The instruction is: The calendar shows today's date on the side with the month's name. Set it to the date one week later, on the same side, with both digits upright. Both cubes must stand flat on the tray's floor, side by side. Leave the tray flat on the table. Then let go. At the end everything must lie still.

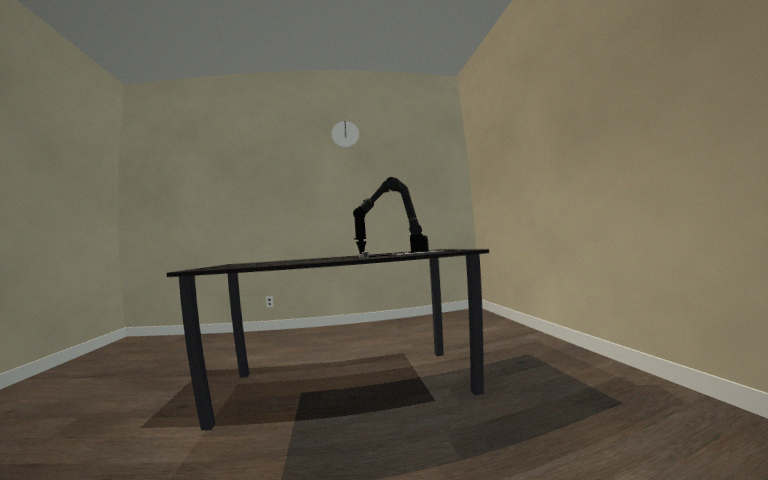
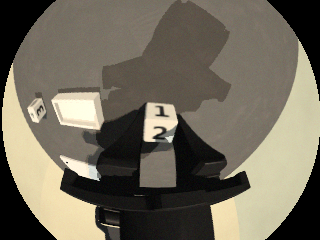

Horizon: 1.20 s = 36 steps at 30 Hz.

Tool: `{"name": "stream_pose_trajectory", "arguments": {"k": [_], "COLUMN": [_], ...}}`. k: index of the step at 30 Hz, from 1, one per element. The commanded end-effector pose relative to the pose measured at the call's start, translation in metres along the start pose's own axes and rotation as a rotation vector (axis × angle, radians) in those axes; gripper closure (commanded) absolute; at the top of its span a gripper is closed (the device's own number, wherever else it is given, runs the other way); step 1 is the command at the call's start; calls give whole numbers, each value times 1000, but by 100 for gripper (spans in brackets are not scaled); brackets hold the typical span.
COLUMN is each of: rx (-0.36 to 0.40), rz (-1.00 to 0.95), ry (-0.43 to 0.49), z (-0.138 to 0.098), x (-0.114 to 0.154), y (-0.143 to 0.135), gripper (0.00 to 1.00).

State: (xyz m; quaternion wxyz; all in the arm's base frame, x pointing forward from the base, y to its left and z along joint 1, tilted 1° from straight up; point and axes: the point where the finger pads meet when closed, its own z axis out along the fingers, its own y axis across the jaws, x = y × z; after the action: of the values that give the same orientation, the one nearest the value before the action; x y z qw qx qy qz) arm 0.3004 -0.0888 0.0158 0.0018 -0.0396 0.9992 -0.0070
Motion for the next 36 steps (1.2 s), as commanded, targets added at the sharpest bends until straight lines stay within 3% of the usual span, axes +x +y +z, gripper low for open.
{"name": "stream_pose_trajectory", "arguments": {"k": [1, 36], "rx": [1, 0], "rz": [1, 1], "ry": [1, 2], "z": [0, 4], "x": [1, 1], "y": [0, 0], "gripper": [67, 67]}}
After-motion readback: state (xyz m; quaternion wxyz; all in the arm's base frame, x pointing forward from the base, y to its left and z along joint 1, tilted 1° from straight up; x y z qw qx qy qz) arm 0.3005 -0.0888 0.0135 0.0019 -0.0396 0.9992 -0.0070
